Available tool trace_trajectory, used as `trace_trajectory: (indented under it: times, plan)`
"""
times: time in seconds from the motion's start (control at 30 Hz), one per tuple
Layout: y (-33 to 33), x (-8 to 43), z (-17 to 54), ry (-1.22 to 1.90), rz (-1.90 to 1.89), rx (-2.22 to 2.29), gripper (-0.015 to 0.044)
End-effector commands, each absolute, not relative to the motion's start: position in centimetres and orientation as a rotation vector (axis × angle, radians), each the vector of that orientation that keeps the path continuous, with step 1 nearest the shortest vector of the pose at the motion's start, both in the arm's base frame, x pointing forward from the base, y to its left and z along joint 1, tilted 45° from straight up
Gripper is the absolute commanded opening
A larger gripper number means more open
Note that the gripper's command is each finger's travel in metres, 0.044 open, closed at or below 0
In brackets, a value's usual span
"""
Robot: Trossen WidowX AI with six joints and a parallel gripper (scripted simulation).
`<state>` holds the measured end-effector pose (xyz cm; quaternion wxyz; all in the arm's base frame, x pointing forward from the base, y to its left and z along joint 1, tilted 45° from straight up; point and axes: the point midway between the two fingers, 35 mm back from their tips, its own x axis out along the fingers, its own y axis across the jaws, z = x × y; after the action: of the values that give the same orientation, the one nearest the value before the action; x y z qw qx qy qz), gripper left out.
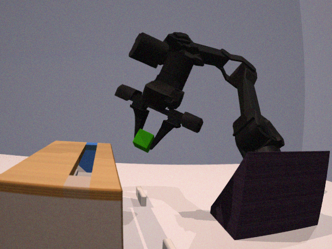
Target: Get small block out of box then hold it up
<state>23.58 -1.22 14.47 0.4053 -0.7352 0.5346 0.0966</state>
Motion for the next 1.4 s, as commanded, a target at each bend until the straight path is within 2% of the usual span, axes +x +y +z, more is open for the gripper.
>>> trace_trajectory:
  times: [0.0, 0.97, 1.37]
  plan:
    - [-0.9, 23.5, 14.8, 1.359, 0.361, -2.026, 0.0]
    - [1.2, 22.7, 16.4, 1.264, 1.308, -3.055, 0.0]
    - [1.3, 22.7, 16.5, 1.258, 1.334, -3.076, 0.0]
